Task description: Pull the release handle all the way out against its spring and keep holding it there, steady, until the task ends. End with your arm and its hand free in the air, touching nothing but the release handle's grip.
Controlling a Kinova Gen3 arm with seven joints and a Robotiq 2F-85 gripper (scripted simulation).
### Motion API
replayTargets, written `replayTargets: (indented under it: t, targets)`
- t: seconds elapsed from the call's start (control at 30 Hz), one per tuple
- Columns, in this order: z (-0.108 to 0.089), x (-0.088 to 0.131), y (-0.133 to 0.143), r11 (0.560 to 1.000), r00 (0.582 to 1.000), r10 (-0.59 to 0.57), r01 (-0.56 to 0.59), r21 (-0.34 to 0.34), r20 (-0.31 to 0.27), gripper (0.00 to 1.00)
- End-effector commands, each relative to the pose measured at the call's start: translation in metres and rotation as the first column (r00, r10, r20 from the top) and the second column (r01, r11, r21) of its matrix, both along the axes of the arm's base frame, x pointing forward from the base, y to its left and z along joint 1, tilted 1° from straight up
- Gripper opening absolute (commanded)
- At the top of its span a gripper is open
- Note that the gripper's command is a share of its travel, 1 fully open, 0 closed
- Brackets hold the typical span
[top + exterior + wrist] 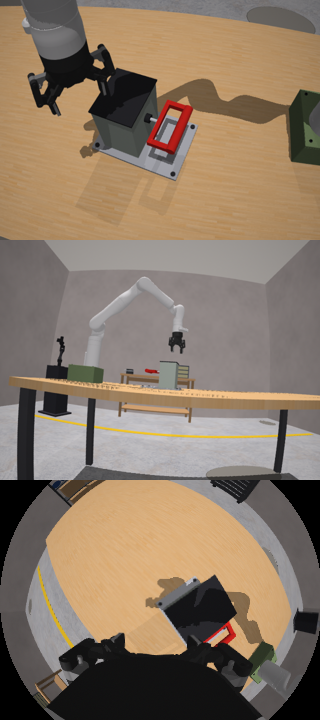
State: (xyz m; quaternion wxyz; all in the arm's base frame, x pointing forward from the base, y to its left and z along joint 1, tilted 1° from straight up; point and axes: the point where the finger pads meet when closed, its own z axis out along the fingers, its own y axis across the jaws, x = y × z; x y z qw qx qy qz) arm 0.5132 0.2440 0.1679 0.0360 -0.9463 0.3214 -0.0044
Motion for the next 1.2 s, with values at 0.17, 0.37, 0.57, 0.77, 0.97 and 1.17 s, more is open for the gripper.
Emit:
replayTargets:
  t: [0.17,0.37,0.57,0.77,0.97,1.17]
  targets:
    - [0.0011,0.0004,0.0002,1.000,1.000,0.000,0.000,0.001,0.002,1.00]
    - [0.0011,0.0004,0.0002,1.000,1.000,0.000,0.000,0.001,0.002,1.00]
    - [0.0012,0.0004,0.0002,1.000,1.000,0.000,0.000,0.001,0.002,1.00]
    - [0.0012,0.0003,0.0000,1.000,1.000,-0.002,0.002,0.001,0.002,1.00]
    - [0.0015,-0.0005,-0.0010,1.000,1.000,-0.012,0.012,0.000,0.001,1.00]
    - [0.0018,-0.0015,-0.0024,1.000,1.000,-0.025,0.025,-0.001,0.000,1.00]
